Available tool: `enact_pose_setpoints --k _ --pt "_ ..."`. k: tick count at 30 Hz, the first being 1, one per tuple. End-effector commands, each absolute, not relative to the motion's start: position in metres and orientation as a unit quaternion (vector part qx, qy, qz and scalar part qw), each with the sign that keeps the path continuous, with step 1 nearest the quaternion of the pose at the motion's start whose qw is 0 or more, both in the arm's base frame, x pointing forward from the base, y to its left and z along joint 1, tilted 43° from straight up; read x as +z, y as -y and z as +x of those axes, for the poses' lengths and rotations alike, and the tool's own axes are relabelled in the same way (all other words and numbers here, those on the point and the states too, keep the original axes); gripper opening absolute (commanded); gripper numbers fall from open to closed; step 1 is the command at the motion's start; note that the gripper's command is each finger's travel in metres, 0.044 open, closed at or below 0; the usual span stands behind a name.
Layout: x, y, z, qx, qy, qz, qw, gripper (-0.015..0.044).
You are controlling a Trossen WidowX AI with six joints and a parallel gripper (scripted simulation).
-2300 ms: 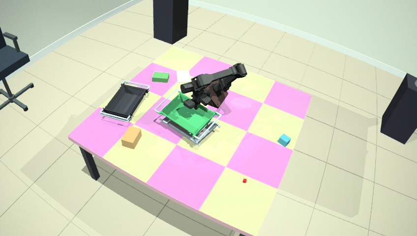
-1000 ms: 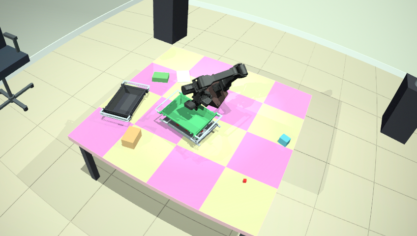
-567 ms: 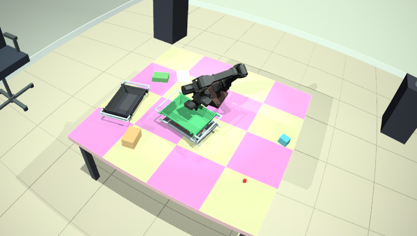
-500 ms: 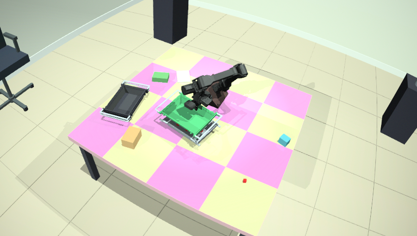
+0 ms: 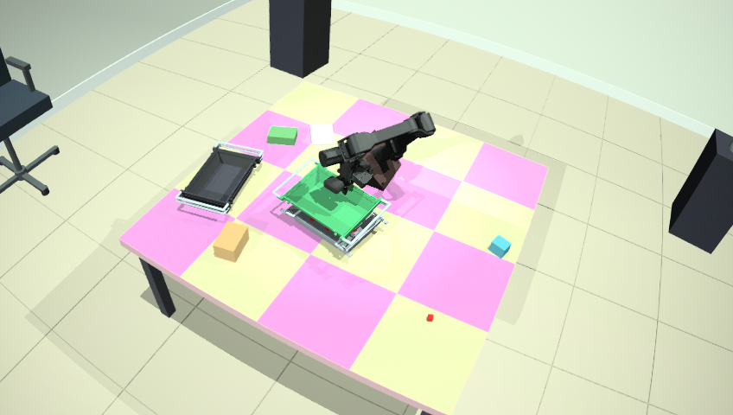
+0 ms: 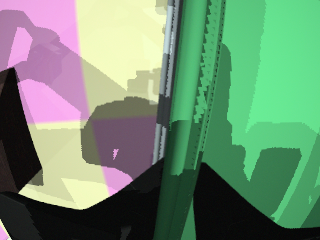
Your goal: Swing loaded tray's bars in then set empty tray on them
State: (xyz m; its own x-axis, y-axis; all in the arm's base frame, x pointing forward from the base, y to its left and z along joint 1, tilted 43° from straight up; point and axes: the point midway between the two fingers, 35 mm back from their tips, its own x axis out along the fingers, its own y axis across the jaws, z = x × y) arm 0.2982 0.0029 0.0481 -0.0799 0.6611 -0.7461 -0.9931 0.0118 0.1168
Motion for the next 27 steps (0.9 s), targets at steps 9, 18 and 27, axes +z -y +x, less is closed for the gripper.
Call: enact_pose_setpoints --k 9,18,27 --pt "0.043 -0.016 0.292 0.664 -0.329 -0.250 0.624 0.0000" --pt "0.042 -0.017 0.291 0.664 -0.329 -0.250 0.623 0.0000" --pt "0.042 -0.017 0.291 0.664 -0.329 -0.250 0.623 0.0000"
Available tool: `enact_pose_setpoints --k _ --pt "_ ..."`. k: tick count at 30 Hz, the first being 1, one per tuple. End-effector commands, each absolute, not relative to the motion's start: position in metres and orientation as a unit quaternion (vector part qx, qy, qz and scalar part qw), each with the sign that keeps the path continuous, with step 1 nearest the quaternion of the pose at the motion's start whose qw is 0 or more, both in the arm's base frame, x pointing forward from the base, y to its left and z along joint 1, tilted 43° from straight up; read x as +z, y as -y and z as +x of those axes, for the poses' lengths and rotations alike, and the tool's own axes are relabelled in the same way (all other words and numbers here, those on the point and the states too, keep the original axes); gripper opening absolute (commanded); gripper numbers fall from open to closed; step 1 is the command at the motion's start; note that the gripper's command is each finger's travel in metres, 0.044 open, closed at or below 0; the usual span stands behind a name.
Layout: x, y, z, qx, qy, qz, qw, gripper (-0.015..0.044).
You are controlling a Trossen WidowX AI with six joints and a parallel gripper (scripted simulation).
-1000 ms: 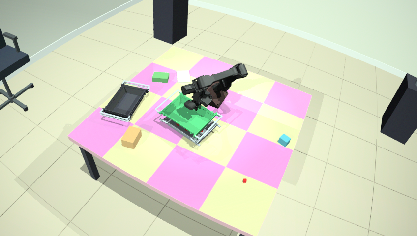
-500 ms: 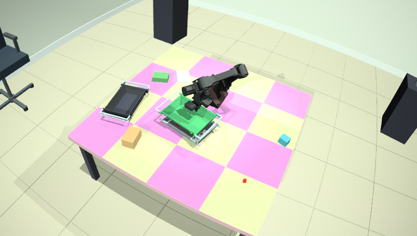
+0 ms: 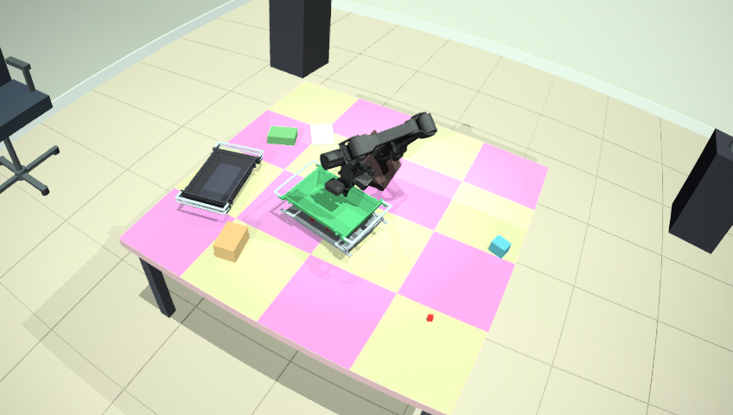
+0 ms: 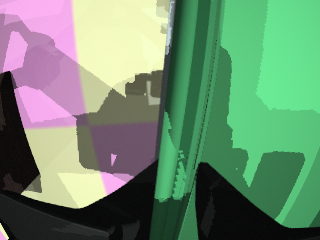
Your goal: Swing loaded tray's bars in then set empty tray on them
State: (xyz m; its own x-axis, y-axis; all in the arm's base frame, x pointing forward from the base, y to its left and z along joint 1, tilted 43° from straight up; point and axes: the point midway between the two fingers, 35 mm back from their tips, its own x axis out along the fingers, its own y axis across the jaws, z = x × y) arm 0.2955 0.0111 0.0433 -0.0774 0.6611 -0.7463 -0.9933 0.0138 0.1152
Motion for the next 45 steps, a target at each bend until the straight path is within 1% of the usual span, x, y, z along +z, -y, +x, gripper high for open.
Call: enact_pose_setpoints --k 1,45 --pt "0.0425 -0.0172 0.2914 0.664 -0.329 -0.250 0.623 0.0000" --pt "0.0417 -0.0154 0.2937 0.658 -0.330 -0.251 0.629 0.0000"
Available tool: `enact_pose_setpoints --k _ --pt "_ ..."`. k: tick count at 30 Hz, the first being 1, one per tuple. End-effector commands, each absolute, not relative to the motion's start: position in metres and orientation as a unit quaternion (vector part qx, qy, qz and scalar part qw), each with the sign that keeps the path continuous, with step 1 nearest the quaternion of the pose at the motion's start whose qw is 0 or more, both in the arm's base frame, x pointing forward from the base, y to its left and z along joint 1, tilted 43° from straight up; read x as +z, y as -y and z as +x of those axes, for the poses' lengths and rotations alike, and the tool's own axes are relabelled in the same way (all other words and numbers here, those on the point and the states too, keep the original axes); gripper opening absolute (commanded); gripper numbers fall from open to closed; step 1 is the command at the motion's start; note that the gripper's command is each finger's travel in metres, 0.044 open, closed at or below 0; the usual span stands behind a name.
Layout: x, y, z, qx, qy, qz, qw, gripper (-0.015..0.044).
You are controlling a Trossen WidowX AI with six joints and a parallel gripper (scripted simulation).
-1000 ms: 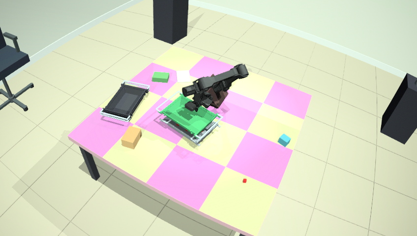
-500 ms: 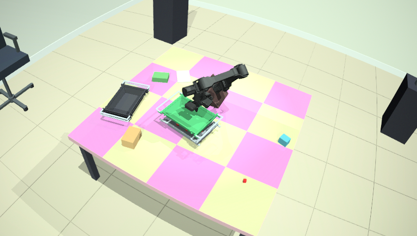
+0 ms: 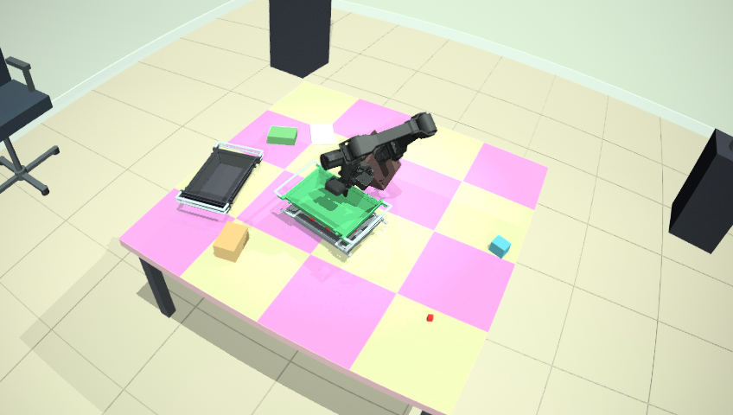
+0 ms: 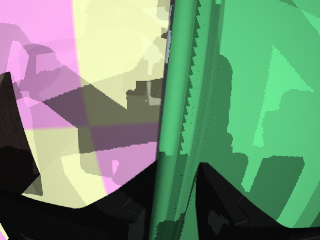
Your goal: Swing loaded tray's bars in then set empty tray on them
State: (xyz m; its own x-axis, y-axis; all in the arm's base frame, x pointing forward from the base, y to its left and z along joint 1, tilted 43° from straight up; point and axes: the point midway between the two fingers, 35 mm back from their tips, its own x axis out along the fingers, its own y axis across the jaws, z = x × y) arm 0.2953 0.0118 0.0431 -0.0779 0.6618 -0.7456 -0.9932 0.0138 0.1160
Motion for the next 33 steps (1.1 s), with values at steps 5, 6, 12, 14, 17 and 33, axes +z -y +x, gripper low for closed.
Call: enact_pose_setpoints --k 5,6,12,14,17,33 --pt "0.0378 -0.0247 0.2893 0.663 -0.329 -0.250 0.624 0.0000" --pt "0.0374 -0.0258 0.2888 0.664 -0.329 -0.249 0.624 0.0000" --pt "0.0372 -0.0262 0.2886 0.664 -0.329 -0.249 0.623 0.0000" --pt "0.0372 -0.0262 0.2886 0.664 -0.329 -0.249 0.623 0.0000" --pt "0.0372 -0.0262 0.2886 0.664 -0.329 -0.249 0.623 0.0000" --pt "0.0372 -0.0262 0.2886 0.664 -0.329 -0.249 0.623 0.0000"
